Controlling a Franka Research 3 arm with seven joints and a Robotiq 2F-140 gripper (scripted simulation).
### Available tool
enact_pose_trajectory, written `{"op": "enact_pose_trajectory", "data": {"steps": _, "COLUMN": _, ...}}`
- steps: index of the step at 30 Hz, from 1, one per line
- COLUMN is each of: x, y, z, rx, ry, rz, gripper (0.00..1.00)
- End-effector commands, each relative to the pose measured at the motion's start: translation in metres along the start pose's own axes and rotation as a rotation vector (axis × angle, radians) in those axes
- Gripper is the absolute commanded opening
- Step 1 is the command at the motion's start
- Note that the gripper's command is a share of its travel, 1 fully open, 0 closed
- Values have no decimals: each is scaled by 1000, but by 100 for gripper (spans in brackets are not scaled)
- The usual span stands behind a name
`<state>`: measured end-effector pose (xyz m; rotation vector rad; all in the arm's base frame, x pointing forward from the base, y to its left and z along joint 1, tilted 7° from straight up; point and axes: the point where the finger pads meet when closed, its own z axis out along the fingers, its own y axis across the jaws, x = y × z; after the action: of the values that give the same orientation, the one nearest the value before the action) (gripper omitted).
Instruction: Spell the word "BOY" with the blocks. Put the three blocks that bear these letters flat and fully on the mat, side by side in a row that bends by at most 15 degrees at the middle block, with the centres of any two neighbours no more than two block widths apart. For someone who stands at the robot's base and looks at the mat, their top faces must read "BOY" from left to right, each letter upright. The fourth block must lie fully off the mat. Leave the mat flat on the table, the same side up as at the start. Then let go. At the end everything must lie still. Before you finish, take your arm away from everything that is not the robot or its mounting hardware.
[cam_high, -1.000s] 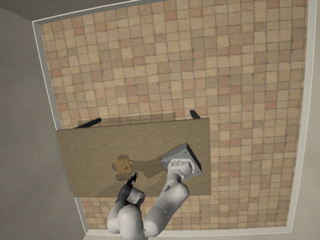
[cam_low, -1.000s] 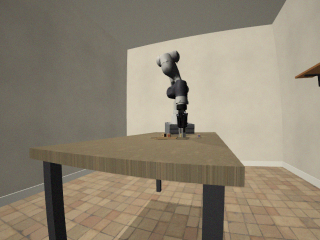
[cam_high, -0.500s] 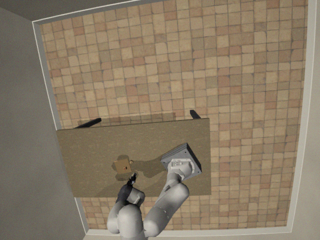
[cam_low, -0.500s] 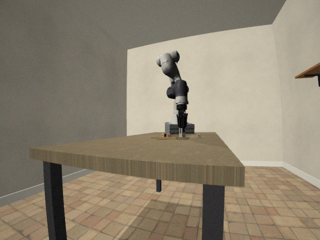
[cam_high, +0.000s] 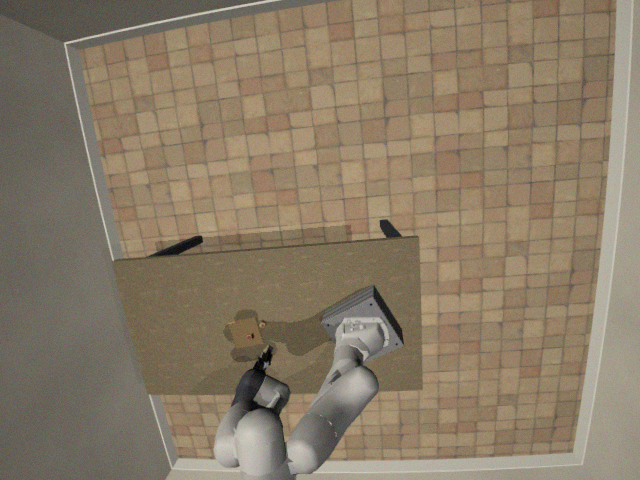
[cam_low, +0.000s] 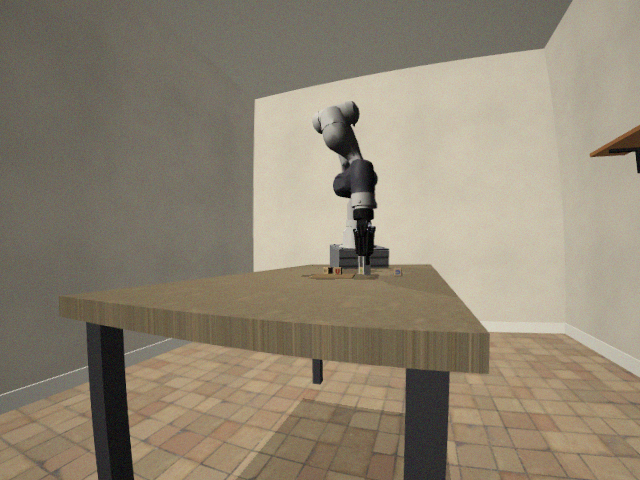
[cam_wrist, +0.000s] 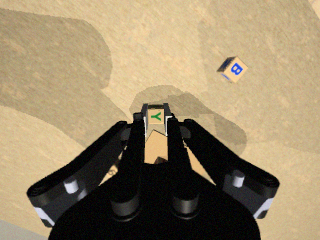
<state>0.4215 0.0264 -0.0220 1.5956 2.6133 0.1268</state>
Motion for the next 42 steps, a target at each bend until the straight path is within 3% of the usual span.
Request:
{"op": "enact_pose_trajectory", "data": {"steps": 1, "x": 0, "y": 1, "z": 0, "rx": -3, "ry": -1, "rz": 1, "gripper": 13}}
{"op": "enact_pose_trajectory", "data": {"steps": 16, "x": 0, "y": 1, "z": -6, "rx": -3, "ry": -1, "rz": 2, "gripper": 13}}
{"op": "enact_pose_trajectory", "data": {"steps": 42, "x": 0, "y": 1, "z": -66, "rx": -3, "ry": -1, "rz": 2, "gripper": 13}}
